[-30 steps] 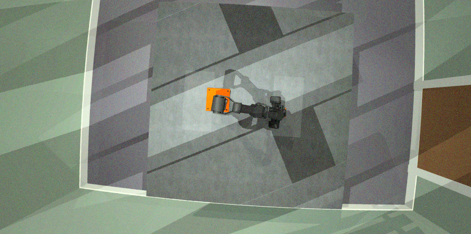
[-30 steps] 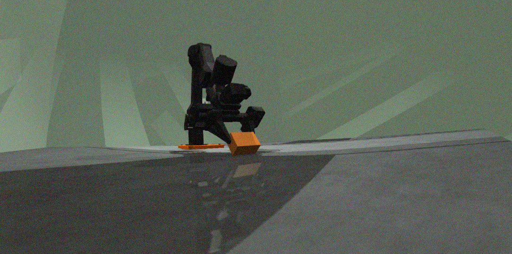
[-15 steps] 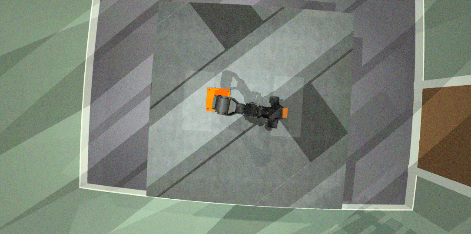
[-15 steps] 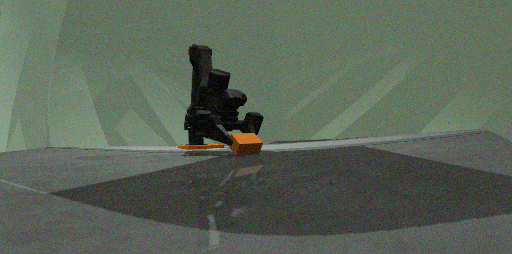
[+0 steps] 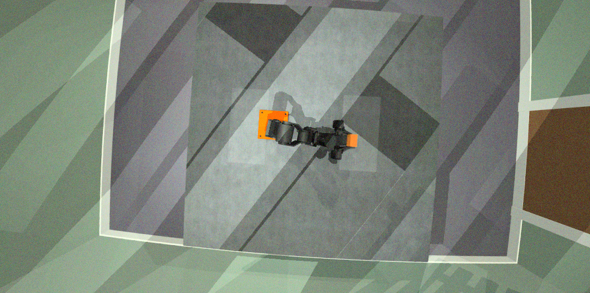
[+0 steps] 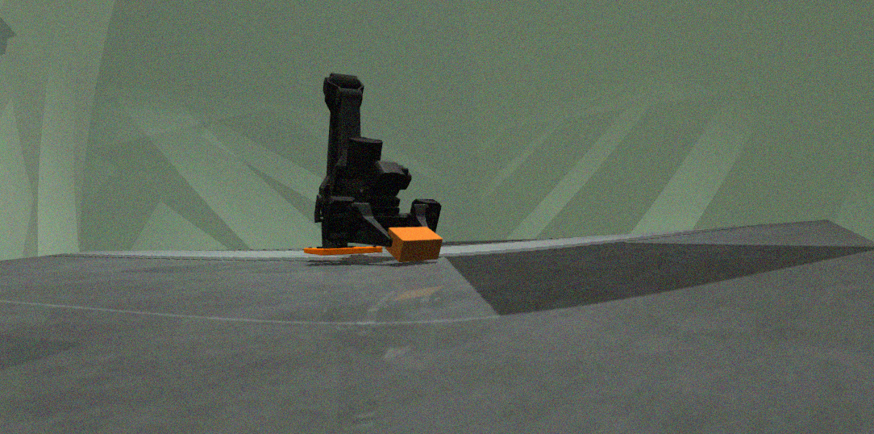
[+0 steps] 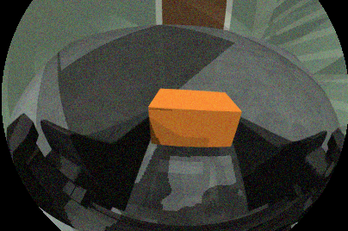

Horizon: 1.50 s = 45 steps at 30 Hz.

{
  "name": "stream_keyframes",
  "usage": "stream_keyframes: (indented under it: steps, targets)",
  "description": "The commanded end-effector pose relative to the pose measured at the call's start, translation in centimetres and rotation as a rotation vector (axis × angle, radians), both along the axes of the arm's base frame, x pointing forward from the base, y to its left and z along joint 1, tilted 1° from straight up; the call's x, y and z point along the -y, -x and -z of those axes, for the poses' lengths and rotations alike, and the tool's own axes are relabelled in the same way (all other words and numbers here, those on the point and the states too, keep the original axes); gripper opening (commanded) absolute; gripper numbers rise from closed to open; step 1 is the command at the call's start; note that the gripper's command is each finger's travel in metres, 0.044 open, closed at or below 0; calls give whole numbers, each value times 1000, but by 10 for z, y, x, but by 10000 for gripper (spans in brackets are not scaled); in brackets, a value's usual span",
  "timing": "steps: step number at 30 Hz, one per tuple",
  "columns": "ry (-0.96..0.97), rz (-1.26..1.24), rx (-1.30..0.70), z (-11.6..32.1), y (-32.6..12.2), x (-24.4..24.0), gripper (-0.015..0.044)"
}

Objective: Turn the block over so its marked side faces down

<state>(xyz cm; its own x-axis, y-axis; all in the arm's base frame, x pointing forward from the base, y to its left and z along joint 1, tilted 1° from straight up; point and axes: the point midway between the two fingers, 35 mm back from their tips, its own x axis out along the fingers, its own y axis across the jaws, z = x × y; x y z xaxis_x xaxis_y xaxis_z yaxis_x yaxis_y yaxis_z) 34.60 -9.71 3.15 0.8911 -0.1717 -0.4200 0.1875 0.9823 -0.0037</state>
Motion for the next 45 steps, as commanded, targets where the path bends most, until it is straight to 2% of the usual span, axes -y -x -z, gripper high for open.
stream_keyframes:
  steps: [1, 14, 31, 45]
  targets:
    - [-2, -2, 25, -2, 1, -1, 0]
    - [-2, -2, 25, -2, 1, -1, 0]
    - [-2, -2, 25, -2, 1, -1, 440]
    - [-2, -2, 25, -2, 1, -1, 440]
